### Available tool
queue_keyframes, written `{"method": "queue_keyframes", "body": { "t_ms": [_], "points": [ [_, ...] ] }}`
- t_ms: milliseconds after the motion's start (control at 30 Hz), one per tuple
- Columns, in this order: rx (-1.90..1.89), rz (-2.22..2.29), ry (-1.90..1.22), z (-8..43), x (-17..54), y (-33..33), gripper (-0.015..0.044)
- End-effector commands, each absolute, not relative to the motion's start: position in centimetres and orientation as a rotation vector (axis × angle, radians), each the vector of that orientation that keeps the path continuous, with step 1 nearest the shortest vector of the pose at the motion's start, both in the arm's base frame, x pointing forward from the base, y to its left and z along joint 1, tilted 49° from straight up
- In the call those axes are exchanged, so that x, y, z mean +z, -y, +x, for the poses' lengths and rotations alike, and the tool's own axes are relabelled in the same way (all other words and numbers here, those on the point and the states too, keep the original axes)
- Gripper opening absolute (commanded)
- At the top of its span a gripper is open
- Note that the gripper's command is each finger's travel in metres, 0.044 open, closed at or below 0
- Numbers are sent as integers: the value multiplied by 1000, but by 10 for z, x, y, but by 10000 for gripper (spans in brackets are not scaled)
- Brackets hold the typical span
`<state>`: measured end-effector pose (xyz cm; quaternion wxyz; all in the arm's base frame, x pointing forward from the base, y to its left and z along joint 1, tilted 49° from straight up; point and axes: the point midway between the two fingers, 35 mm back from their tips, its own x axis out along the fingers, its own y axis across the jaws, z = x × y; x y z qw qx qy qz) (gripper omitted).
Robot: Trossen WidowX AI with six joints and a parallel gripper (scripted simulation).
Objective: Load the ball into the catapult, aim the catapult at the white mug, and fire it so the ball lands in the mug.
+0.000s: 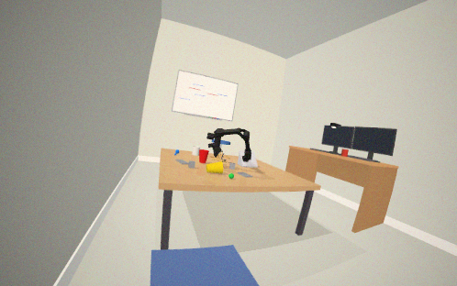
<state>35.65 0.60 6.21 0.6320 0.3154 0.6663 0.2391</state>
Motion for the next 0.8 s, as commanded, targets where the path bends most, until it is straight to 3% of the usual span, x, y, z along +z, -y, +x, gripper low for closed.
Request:
{"method": "queue_keyframes", "body": {
  "t_ms": [0,767],
  "points": [
    [647,679,-1481,348,80,-41,300],
    [652,677,-1478,347,57,-67,300]
  ]
}}
